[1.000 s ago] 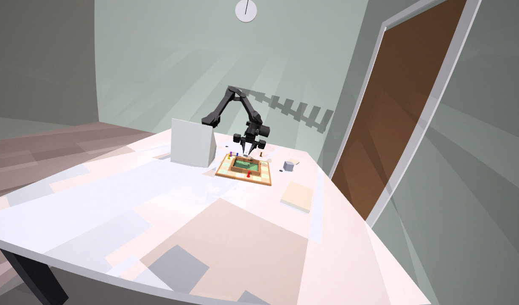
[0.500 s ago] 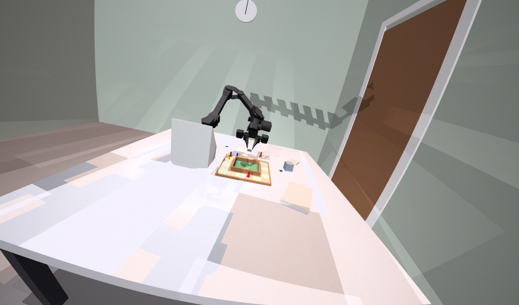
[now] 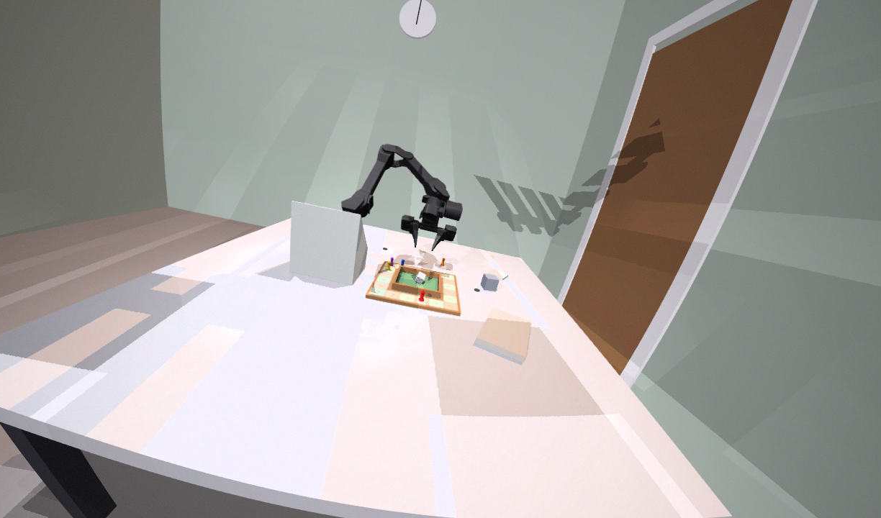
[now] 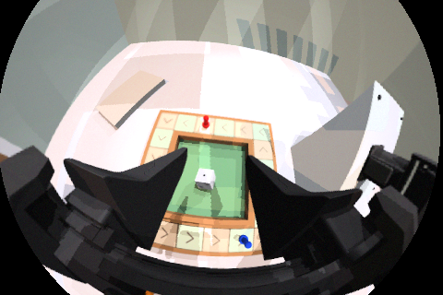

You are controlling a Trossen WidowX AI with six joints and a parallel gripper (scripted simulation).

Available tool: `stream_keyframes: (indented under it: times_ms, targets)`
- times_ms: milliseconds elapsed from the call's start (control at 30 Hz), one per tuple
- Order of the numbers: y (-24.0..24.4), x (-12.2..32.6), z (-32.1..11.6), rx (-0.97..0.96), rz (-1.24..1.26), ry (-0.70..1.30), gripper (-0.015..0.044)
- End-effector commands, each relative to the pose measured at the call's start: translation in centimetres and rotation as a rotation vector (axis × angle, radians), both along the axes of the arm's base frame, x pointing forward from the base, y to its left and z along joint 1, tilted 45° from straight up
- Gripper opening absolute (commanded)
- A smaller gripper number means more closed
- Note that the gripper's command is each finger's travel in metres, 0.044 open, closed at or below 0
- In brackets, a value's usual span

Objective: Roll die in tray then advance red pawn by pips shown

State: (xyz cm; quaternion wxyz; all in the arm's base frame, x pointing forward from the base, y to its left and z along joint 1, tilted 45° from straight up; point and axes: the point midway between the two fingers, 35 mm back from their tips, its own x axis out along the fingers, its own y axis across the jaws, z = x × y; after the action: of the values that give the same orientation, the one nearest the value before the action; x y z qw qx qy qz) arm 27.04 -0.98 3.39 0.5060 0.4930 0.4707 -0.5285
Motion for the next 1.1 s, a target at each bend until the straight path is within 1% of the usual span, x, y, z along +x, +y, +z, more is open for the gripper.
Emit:
stream_keyframes:
  times_ms: [0,100,133,200,267,333,400,500,533,567,633,867,1067]
  targets:
    - [-1.7,0.1,2.0,-0.005,0.0,-0.018,0.0341]
    - [-1.7,0.1,1.8,0.012,0.002,-0.012,0.042]
    - [-1.5,0.0,1.2,0.062,0.01,0.007,0.044]
    - [-0.9,-0.3,-0.7,0.256,0.03,0.05,0.044]
    - [-0.3,-0.3,-2.1,0.474,0.037,0.054,0.044]
    - [0.0,-0.1,-3.0,0.69,0.027,0.009,0.044]
    - [0.0,0.2,-3.3,0.826,0.011,-0.047,0.044]
    - [-0.1,0.3,-3.3,0.843,0.009,-0.056,0.044]
    - [-0.5,-0.1,-3.3,0.772,-0.003,-0.019,0.044]
    - [-0.5,-0.1,-3.3,0.772,-0.003,-0.019,0.044]
    - [-0.7,0.1,-3.6,0.773,0.055,-0.038,0.0387]
    - [-2.7,1.4,-6.7,0.758,0.645,-0.249,0.0204]
    - [-4.5,2.0,-10.0,0.691,1.155,-0.446,0.02]
